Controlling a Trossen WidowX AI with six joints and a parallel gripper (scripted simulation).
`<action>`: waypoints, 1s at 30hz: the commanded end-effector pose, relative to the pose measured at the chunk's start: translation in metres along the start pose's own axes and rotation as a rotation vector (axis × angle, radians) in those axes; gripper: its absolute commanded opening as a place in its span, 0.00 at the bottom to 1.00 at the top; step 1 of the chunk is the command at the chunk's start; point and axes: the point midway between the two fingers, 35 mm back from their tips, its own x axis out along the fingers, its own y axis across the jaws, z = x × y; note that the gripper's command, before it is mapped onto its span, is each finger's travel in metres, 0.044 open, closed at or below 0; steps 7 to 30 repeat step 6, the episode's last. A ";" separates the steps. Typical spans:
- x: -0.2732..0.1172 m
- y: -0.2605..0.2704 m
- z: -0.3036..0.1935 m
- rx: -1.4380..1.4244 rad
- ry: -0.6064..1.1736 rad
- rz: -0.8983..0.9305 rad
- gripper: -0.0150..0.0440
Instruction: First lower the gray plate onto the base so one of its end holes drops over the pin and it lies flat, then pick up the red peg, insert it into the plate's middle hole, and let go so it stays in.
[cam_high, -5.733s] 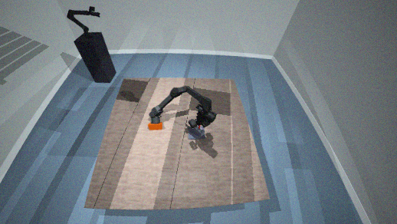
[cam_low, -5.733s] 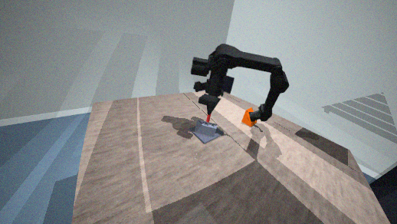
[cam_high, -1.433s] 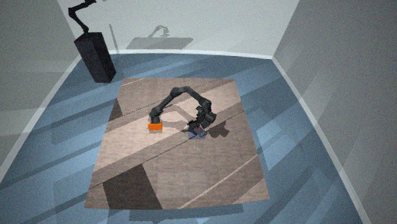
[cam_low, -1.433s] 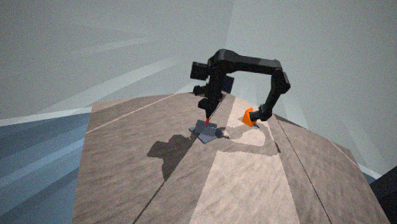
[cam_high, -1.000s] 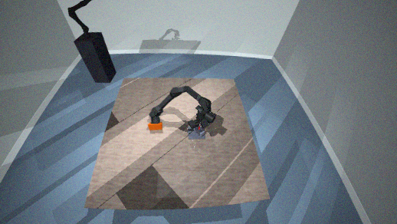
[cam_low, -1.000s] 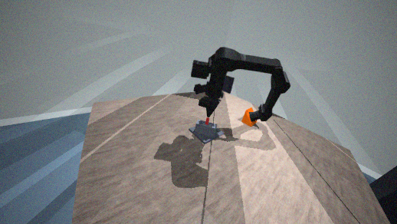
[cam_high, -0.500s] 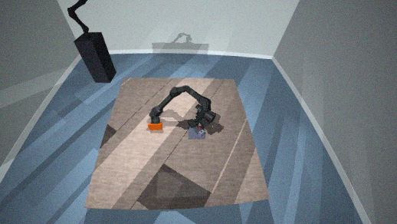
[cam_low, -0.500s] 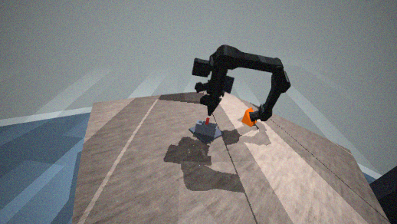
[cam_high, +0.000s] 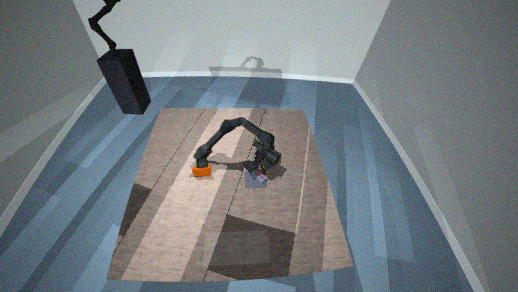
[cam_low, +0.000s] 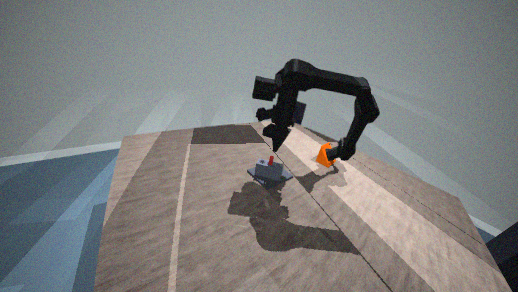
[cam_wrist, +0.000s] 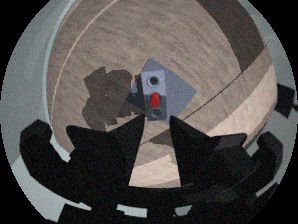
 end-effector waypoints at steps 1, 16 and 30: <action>-0.004 0.000 0.000 -0.008 -0.007 -0.003 0.51; -0.006 0.000 -0.001 -0.008 -0.007 -0.003 0.51; -0.006 0.000 -0.001 -0.008 -0.007 -0.003 0.51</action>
